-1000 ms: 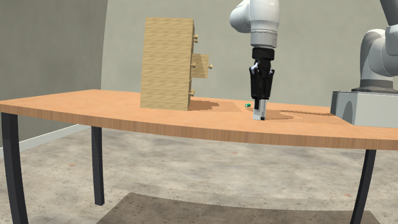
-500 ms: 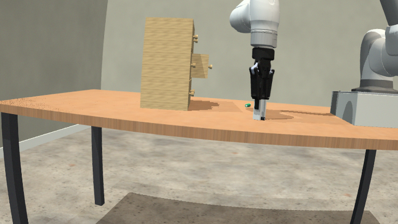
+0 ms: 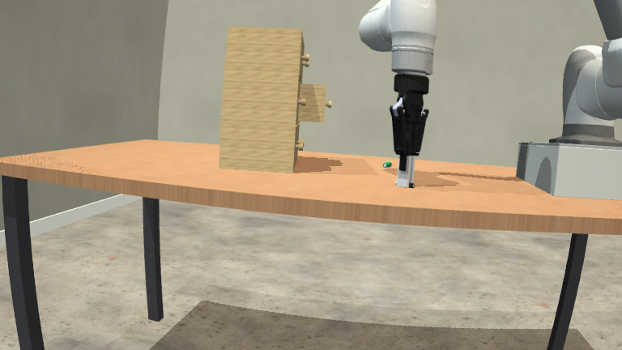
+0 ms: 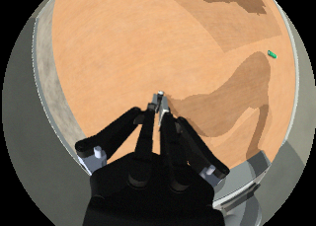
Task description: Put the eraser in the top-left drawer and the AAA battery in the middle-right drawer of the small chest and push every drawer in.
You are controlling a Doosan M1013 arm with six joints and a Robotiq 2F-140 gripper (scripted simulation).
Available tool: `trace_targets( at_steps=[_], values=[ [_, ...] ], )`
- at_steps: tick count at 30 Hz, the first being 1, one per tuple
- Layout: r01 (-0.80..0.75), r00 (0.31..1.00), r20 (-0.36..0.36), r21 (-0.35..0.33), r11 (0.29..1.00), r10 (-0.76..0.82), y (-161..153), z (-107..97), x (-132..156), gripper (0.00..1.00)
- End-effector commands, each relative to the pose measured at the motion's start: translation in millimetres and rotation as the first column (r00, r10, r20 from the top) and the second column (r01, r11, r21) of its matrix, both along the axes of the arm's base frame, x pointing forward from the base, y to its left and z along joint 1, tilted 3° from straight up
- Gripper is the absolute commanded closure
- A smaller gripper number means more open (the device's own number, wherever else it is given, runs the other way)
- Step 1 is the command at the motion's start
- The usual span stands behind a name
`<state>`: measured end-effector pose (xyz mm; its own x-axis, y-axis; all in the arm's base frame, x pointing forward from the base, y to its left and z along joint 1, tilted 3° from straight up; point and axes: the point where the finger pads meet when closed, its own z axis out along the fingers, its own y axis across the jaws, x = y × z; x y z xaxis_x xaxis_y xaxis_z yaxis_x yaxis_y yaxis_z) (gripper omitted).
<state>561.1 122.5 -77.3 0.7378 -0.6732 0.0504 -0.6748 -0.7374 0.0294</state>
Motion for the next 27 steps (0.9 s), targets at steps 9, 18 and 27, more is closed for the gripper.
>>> trace_targets(
  at_steps=[9,18,27],
  values=[
    [0.0,1.0,0.0,0.0,1.0,0.0,0.0,0.3,0.0,0.97],
    [0.0,1.0,0.0,0.0,1.0,0.0,3.0,53.9,-1.0,0.97],
    [0.0,1.0,0.0,0.0,1.0,0.0,5.6,99.8,-1.8,0.97]
  ],
)
